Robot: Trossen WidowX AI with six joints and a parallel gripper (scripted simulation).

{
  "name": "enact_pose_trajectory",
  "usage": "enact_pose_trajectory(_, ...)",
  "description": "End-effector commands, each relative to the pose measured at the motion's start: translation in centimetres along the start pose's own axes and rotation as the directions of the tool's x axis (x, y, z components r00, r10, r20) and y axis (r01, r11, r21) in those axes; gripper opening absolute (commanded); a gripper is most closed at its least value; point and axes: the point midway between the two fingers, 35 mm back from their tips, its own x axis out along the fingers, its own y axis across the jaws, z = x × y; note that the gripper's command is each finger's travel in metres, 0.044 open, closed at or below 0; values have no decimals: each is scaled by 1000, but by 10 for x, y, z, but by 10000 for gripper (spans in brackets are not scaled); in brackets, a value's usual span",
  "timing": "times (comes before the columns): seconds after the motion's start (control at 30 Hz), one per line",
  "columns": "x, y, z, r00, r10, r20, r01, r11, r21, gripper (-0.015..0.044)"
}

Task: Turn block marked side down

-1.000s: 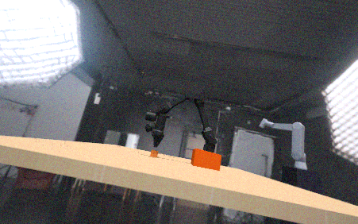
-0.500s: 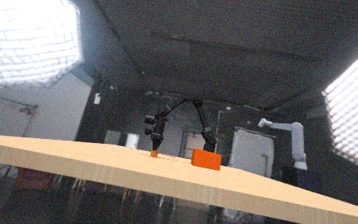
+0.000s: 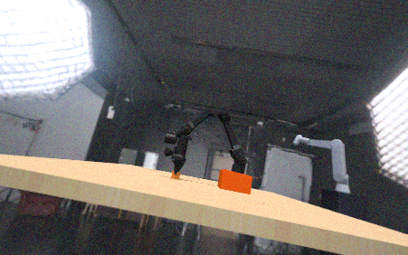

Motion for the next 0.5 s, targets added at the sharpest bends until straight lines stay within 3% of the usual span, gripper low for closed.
enact_pose_trajectory(0.0, 2, 1, -1, 1000, 5, -4, -5, 1000, -4, 177)
enact_pose_trajectory(0.47, 2, 1, -1, 1000, 5, -4, -5, 1000, -4, 84)
